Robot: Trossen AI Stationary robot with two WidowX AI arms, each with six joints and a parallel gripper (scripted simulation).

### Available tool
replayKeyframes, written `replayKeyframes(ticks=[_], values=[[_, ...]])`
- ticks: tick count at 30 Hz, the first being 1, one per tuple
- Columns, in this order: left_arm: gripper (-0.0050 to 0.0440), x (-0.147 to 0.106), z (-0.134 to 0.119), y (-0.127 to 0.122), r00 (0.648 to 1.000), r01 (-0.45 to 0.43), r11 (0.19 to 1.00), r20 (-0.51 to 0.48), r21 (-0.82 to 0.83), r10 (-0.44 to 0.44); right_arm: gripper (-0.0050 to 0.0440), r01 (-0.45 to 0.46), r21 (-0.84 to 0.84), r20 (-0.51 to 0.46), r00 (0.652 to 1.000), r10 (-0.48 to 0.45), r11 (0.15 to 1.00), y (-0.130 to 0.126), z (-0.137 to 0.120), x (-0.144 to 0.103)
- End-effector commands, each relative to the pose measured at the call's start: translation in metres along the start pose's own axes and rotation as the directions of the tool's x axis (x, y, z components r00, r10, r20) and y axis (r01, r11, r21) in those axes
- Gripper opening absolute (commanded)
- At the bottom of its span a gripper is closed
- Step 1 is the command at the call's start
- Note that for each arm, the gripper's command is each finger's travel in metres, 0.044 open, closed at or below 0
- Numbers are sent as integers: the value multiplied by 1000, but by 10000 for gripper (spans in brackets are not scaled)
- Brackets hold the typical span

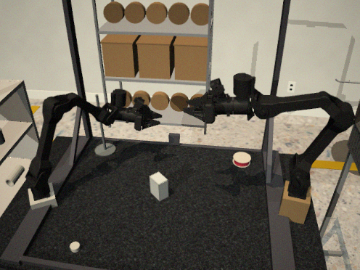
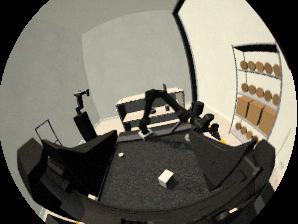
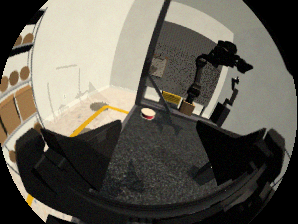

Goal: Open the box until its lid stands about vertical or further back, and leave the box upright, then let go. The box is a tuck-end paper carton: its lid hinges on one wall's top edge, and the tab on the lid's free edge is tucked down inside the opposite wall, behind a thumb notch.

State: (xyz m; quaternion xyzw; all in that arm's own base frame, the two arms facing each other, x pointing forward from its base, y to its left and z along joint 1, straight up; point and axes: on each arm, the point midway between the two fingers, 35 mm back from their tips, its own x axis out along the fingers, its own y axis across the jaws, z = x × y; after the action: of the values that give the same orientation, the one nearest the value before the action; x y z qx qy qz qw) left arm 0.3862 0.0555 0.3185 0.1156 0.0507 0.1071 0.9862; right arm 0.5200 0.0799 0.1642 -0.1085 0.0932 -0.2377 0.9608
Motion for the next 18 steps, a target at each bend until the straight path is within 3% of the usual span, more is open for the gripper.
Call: replayKeyframes(ticks=[1, 5, 10, 15, 17, 18], values=[[440, -13, 8, -4, 999, 24, 999, 40, -36, -22, 440, 109, 71, 24, 994, -111, 991, -17, -6, 9], [440, -32, 10, -13, 995, 73, 993, 75, -87, -67, 440, 300, 132, 3, 953, -303, 945, -44, -50, 23], [440, -51, 10, -23, 987, 129, 982, 113, -140, -113, 440, 488, 199, -29, 870, -493, 850, -76, -100, 26], [440, -68, 9, -31, 977, 179, 967, 146, -183, -154, 440, 632, 255, -67, 767, -638, 732, -104, -144, 20], [440, -68, 9, -31, 977, 179, 967, 146, -183, -154, 440, 632, 255, -67, 767, -638, 732, -104, -144, 20], [440, -70, 9, -32, 975, 188, 964, 151, -190, -160, 440, 653, 263, -74, 748, -660, 710, -109, -152, 18]])
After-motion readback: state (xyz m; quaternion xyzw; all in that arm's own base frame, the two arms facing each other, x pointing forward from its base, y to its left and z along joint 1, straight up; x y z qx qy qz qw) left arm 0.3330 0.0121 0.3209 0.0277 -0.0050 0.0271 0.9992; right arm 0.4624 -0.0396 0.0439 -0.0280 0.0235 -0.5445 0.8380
